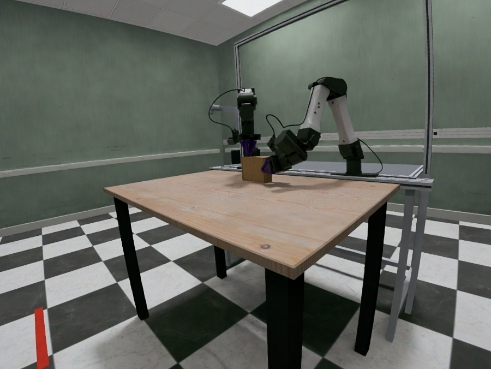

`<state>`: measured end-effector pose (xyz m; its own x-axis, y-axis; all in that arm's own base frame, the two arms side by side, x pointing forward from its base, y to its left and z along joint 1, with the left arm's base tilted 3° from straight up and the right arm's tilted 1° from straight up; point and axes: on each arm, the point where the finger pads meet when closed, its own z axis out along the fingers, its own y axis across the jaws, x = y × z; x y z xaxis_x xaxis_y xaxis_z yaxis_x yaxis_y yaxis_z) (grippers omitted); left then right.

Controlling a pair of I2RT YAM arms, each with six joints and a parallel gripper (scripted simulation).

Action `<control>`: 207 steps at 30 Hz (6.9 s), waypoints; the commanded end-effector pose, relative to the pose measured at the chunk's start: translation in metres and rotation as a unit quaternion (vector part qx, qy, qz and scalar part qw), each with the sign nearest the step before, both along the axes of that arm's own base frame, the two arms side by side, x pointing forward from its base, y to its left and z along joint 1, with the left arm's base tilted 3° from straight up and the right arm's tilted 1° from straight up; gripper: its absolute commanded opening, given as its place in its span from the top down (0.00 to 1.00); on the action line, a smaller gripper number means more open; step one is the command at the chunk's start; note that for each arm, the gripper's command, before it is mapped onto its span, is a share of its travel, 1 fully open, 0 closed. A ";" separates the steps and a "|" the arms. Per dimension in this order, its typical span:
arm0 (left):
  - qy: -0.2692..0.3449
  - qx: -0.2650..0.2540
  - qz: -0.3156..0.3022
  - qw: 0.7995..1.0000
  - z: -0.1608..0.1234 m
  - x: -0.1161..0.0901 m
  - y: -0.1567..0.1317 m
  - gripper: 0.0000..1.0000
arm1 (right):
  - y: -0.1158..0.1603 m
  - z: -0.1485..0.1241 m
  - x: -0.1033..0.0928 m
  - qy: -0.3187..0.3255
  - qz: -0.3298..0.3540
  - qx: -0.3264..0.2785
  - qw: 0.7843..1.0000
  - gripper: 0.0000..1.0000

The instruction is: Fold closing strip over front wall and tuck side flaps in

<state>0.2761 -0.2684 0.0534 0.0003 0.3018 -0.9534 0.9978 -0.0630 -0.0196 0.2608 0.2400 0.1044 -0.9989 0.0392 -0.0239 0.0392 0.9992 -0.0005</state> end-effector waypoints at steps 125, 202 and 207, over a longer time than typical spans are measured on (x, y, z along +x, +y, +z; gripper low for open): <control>-0.020 -0.008 0.005 1.000 0.019 0.011 0.007 0.20 | -0.165 0.049 0.009 0.002 0.001 0.001 1.000 0.99; 0.003 -0.003 0.007 1.000 0.025 0.012 0.072 0.20 | -0.165 0.049 0.009 0.002 0.001 0.001 1.000 0.99; 0.003 -0.002 0.008 1.000 0.026 0.013 0.077 0.20 | -0.165 0.049 0.009 0.002 0.001 0.001 1.000 0.99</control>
